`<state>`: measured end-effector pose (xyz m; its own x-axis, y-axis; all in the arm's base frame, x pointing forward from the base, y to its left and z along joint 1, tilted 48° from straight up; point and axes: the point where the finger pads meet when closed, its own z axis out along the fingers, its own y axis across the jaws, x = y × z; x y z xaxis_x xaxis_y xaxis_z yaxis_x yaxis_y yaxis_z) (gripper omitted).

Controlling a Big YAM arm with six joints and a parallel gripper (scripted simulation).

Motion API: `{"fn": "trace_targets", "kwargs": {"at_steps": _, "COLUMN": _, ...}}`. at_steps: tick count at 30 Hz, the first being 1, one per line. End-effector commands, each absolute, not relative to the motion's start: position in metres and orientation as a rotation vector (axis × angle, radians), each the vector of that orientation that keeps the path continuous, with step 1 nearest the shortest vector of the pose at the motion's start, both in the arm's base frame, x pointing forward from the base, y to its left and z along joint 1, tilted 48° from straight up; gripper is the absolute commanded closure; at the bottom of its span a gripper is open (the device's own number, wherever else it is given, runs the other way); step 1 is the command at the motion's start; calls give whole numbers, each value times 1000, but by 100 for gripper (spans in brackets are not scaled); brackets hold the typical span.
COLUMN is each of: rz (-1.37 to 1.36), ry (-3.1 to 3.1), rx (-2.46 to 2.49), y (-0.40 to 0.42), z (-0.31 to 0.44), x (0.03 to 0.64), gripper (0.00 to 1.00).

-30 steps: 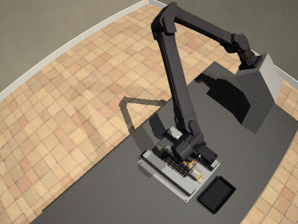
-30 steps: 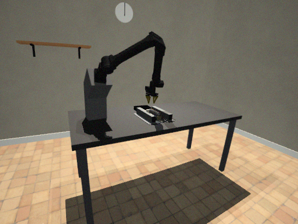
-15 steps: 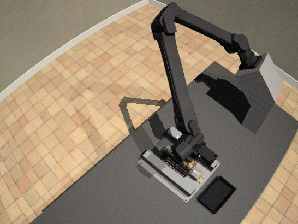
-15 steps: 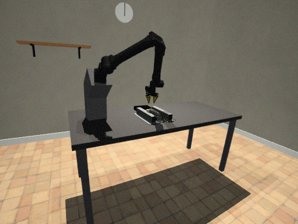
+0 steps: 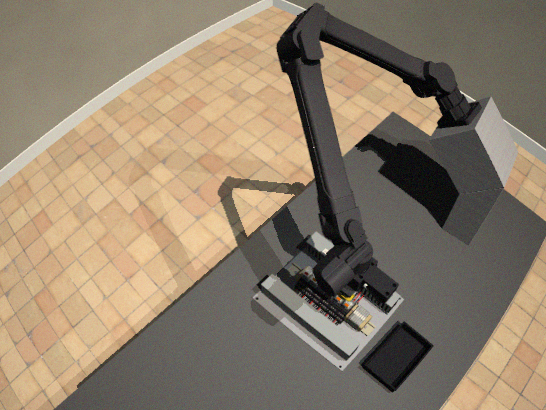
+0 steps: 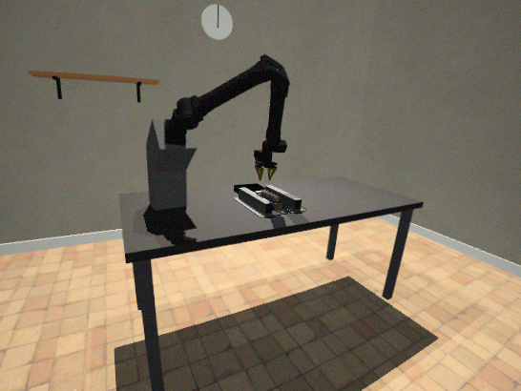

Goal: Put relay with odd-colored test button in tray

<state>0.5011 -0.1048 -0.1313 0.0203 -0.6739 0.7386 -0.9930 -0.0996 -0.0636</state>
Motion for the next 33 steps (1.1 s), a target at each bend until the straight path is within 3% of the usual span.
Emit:
{"fn": "trace_targets", "kwargs": {"at_steps": 1, "rz": 943, "ry": -1683, "rx": 1870, "y": -79, "z": -115, "x": 525, "gripper": 41}}
{"fn": "trace_targets", "kwargs": {"at_steps": 33, "rz": 924, "ry": -1692, "rx": 1853, "y": -111, "z": -93, "x": 518, "gripper": 41}}
